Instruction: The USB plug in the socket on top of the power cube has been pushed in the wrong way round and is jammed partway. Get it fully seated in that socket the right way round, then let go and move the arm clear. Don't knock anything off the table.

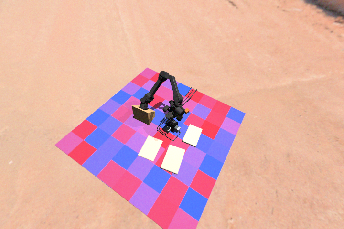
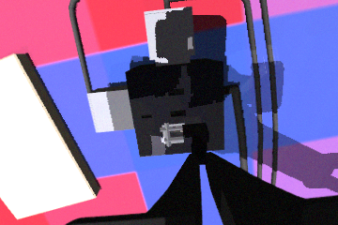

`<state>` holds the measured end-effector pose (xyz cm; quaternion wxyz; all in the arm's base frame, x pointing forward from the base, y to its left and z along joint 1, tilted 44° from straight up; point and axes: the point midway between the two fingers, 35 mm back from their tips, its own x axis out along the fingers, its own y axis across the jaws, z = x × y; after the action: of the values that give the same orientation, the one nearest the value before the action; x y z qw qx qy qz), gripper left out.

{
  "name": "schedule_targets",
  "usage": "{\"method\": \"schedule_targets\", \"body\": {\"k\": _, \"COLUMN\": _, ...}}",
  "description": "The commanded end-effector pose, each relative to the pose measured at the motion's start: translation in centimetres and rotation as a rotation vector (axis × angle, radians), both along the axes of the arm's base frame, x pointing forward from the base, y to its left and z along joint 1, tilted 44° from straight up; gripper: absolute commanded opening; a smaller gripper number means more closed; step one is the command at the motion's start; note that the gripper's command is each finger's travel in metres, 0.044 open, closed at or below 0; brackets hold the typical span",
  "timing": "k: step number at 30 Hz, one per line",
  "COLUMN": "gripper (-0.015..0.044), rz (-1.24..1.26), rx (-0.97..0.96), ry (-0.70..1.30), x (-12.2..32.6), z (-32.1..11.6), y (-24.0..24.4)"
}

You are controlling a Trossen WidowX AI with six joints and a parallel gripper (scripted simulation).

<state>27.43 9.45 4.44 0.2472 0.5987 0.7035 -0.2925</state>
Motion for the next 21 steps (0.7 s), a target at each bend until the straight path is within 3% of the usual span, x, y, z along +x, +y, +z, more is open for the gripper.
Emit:
{"method": "schedule_targets", "body": {"k": 1, "gripper": 0.0000, "rz": -0.003, "rx": 0.007, "ry": 0.000, "x": 0.11, "z": 0.01, "y": 0.10}}
{"method": "schedule_targets", "body": {"k": 21, "gripper": 0.0000, "rz": -0.008, "rx": 0.032, "ry": 0.003, "x": 0.31, "z": 0.02, "y": 0.47}}
